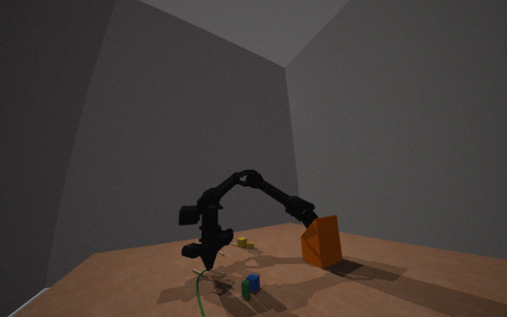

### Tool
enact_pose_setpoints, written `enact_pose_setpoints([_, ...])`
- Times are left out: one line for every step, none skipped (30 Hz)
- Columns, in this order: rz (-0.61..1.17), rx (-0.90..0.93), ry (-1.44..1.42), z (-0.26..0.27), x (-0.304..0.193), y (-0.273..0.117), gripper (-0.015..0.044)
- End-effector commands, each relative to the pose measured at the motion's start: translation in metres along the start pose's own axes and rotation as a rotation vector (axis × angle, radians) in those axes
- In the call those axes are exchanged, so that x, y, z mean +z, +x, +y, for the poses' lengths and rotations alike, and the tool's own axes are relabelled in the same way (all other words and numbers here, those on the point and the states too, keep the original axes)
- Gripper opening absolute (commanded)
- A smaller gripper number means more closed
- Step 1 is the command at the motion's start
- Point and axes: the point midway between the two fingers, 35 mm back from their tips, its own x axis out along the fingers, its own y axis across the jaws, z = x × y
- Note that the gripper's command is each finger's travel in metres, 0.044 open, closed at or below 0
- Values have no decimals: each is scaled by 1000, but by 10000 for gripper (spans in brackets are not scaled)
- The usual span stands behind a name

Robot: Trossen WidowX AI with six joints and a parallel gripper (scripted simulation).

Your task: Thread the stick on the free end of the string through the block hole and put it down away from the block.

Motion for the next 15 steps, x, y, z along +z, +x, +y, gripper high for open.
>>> enact_pose_setpoints([-1, -3, -4, 1, 3, 0, 0])
enact_pose_setpoints([-1, -3, -4, 0, 4, 0, 0])
enact_pose_setpoints([-2, -3, -4, 0, 5, 0, 0])
enact_pose_setpoints([-2, -3, -4, 0, 6, 0, 0])
enact_pose_setpoints([-2, -3, -4, 0, 8, 0, 0])
enact_pose_setpoints([-2, -3, -4, 0, 9, 0, 0])
enact_pose_setpoints([-2, -3, -4, 0, 10, 0, 0])
enact_pose_setpoints([-2, -3, -4, -1, 12, 0, 0])
enact_pose_setpoints([-2, -3, -4, -1, 13, 0, 0])
enact_pose_setpoints([-2, -3, -4, -1, 14, 0, 0])
enact_pose_setpoints([-3, -3, -4, -1, 16, 0, 0])
enact_pose_setpoints([-3, -3, -4, -1, 17, 0, 0])
enact_pose_setpoints([-3, -3, -4, -1, 19, 0, 0])
enact_pose_setpoints([-3, -3, -4, -1, 20, 0, 0])
enact_pose_setpoints([-3, -3, -4, -2, 21, 0, 0])
